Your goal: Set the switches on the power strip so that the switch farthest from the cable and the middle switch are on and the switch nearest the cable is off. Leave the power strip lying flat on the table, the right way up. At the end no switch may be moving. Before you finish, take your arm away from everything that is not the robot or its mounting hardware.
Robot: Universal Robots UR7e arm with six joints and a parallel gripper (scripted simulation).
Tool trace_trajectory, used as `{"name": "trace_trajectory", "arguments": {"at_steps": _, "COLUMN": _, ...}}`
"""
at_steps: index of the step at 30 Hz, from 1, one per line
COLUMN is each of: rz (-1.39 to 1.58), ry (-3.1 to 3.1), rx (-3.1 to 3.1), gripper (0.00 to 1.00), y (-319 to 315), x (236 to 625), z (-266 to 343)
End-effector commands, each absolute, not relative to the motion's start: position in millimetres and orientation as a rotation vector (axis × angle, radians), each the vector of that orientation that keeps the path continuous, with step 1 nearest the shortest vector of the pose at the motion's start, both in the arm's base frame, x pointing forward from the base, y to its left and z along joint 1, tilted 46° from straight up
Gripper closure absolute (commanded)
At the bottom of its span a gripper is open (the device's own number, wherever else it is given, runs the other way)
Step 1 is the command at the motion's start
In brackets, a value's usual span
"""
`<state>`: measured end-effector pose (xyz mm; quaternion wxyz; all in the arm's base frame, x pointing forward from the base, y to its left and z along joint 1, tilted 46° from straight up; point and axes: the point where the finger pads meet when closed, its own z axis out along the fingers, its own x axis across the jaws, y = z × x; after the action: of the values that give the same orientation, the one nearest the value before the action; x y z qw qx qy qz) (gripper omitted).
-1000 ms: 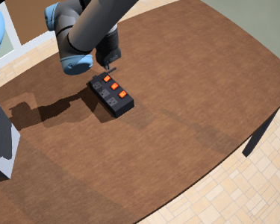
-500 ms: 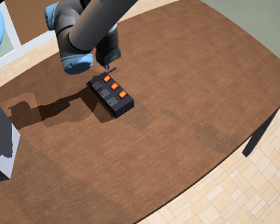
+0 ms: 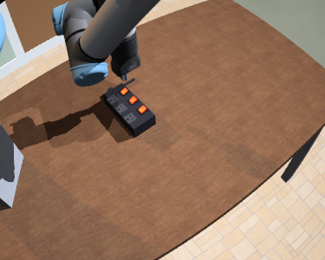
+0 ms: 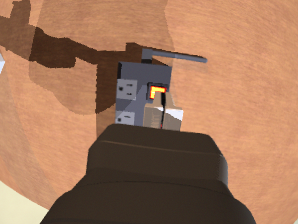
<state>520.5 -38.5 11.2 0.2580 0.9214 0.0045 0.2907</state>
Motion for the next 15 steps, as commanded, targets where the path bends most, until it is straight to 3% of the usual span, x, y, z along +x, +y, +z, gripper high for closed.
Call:
{"name": "trace_trajectory", "arguments": {"at_steps": 1, "rz": 0.79, "ry": 0.013, "rx": 2.498, "gripper": 1.0, "y": -38.3, "x": 520.6, "z": 11.6}}
{"name": "trace_trajectory", "arguments": {"at_steps": 15, "rz": 0.789, "ry": 0.013, "rx": 2.498, "gripper": 1.0, "y": -40.0, "x": 522.6, "z": 9.1}}
